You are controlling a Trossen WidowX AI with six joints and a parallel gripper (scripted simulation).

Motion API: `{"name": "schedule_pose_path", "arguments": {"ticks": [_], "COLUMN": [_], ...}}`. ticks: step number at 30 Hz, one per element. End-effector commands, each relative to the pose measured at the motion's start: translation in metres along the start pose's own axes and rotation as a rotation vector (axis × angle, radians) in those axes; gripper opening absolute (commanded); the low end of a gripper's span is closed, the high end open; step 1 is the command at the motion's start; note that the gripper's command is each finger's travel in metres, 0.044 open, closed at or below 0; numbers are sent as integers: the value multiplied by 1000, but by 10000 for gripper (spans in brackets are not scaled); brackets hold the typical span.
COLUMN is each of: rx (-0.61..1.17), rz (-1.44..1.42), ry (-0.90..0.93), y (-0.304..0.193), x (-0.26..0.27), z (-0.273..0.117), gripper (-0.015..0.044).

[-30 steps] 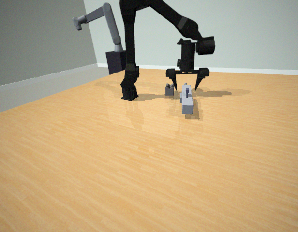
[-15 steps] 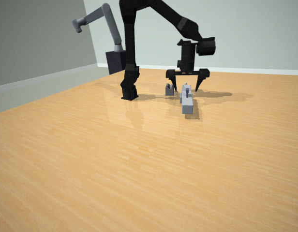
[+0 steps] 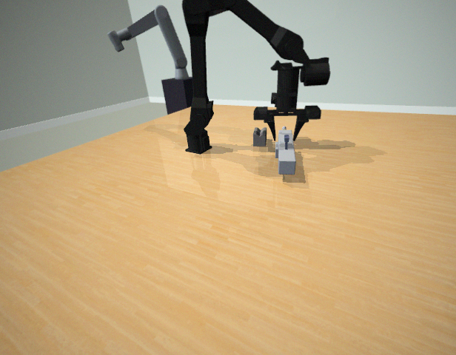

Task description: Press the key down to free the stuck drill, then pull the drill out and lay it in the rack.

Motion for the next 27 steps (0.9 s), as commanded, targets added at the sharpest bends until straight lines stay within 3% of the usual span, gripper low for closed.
{"name": "schedule_pose_path", "arguments": {"ticks": [1,6,13,27], "rx": [0,0,0,0], "rz": [0,0,0,-5], "ry": [0,0,0,2], "y": [0,0,0,5], "x": [0,0,0,0], "z": [0,0,0,-2], "gripper": [177,46,0,0]}}
Point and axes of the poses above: the point midway between the two fingers, 35 mm back from their tips, its own z axis out along the fingers, its own x axis across the jaws, y = z × x, the point moved 5 cm from there along -z, back along the fingers, and after that the axes turned 10 degrees about -z, right-handed, at the moved point
